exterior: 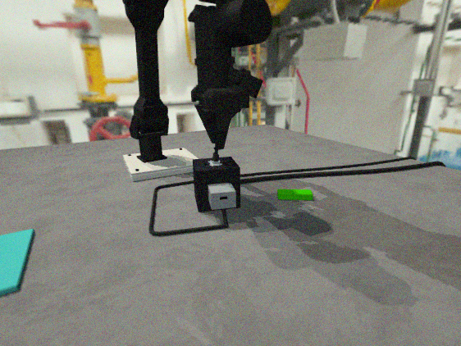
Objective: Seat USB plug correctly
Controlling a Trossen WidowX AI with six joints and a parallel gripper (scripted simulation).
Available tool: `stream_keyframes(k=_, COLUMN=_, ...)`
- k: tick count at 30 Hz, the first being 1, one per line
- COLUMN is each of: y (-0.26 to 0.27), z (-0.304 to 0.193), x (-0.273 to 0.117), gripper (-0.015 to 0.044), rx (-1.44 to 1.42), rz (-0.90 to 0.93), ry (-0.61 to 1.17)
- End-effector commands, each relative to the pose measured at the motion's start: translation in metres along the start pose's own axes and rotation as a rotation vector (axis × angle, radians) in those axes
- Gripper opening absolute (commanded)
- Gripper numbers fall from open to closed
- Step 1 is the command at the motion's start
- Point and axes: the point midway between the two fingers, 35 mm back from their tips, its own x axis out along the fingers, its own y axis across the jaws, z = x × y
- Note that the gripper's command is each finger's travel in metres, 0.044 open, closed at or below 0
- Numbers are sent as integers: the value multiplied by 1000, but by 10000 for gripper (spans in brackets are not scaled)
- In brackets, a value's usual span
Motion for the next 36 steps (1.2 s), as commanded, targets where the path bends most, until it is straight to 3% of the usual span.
stream_keyframes(k=1, y=0, z=0, x=0, gripper=125, rx=0, rz=0, ry=0)
stream_keyframes(k=6, y=0, z=0, x=0, gripper=0, rx=0, rz=0, ry=0)
stream_keyframes(k=36, y=0, z=0, x=-8, gripper=0, rx=0, rz=0, ry=0)
